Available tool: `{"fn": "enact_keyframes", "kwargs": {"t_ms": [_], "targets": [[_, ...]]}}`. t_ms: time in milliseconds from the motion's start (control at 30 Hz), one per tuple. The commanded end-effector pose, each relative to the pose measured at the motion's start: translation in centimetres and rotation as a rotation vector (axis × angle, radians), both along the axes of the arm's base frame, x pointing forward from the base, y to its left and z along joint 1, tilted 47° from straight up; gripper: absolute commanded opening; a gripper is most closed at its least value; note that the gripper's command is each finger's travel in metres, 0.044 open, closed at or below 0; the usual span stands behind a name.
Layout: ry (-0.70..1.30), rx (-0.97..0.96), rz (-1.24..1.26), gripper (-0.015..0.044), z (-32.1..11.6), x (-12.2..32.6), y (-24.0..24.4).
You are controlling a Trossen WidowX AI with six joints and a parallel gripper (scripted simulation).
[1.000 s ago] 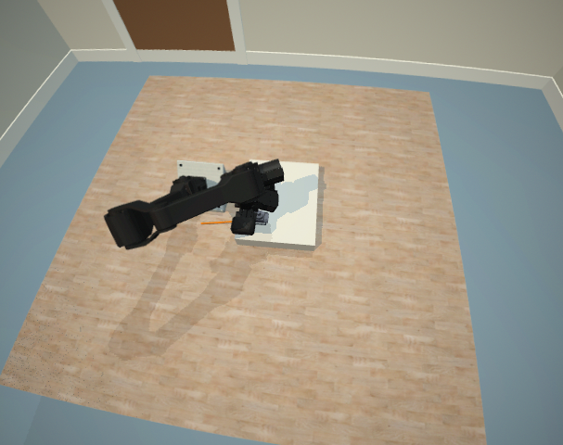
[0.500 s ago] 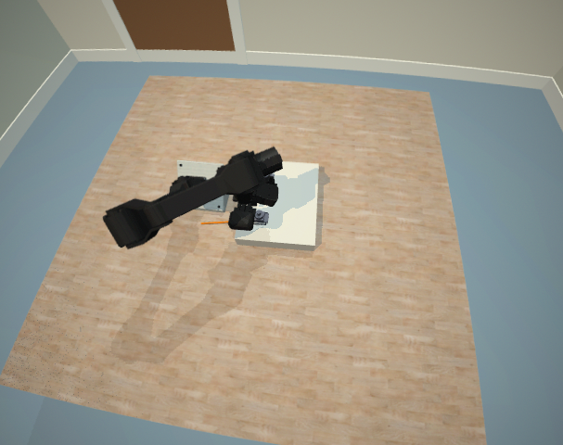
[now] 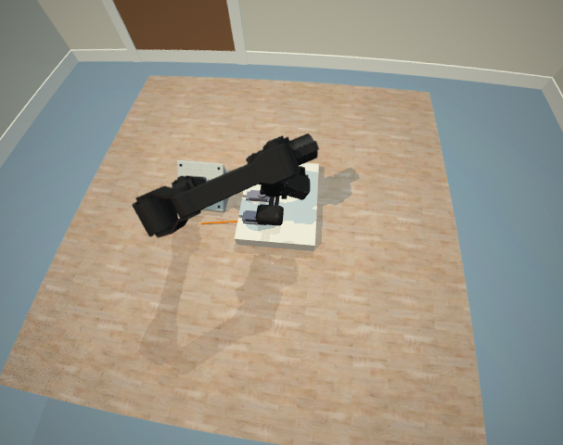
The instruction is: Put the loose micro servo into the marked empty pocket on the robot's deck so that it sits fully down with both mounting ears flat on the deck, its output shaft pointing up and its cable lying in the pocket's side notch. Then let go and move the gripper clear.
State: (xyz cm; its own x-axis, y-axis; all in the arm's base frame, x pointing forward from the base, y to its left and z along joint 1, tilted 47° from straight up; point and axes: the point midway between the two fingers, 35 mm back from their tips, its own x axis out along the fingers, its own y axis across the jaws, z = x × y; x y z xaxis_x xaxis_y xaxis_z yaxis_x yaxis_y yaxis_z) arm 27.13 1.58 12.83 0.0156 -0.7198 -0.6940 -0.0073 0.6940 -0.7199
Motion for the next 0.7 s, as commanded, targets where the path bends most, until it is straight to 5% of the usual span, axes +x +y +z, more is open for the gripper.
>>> {"fn": "enact_keyframes", "kwargs": {"t_ms": [0,667], "targets": [[0.015,-0.003,-0.006,0.044,0.5,2.3,1.2],[-0.042,0.049,0.087,0.044,3.5,2.0,4.0]]}}
